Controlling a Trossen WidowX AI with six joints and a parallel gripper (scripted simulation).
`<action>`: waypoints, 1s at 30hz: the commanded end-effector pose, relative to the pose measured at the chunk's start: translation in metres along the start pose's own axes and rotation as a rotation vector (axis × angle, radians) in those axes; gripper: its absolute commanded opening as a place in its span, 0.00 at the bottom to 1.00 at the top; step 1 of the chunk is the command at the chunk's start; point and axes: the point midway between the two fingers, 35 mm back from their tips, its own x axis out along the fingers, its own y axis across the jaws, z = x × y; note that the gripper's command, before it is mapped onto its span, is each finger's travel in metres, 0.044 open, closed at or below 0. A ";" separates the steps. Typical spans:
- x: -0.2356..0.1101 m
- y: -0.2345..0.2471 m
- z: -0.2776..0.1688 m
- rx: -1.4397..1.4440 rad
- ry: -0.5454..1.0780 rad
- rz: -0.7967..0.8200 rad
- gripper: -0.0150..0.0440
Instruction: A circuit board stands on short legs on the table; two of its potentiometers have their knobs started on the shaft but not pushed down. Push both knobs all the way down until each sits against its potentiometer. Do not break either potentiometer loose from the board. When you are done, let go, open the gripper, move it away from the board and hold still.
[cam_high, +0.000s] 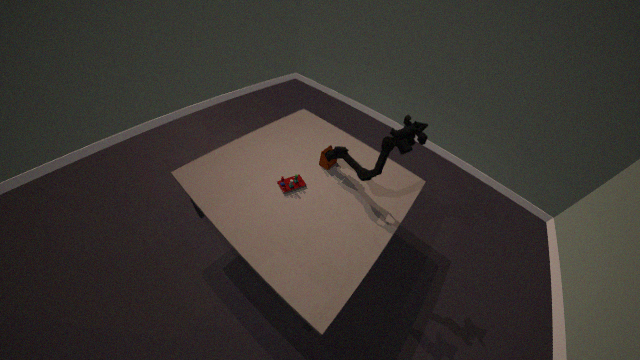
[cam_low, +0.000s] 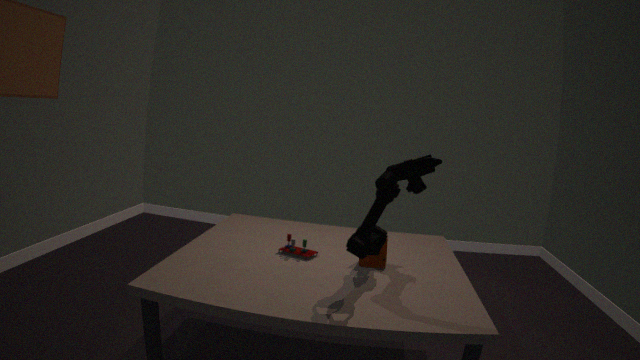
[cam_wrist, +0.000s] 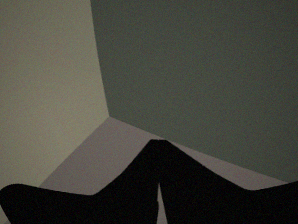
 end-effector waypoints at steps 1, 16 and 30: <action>0.000 -0.028 -0.024 -0.104 0.093 -0.069 0.25; -0.025 -0.110 -0.097 -0.365 0.403 -0.243 0.25; -0.071 -0.164 -0.154 -0.507 0.689 -0.334 0.25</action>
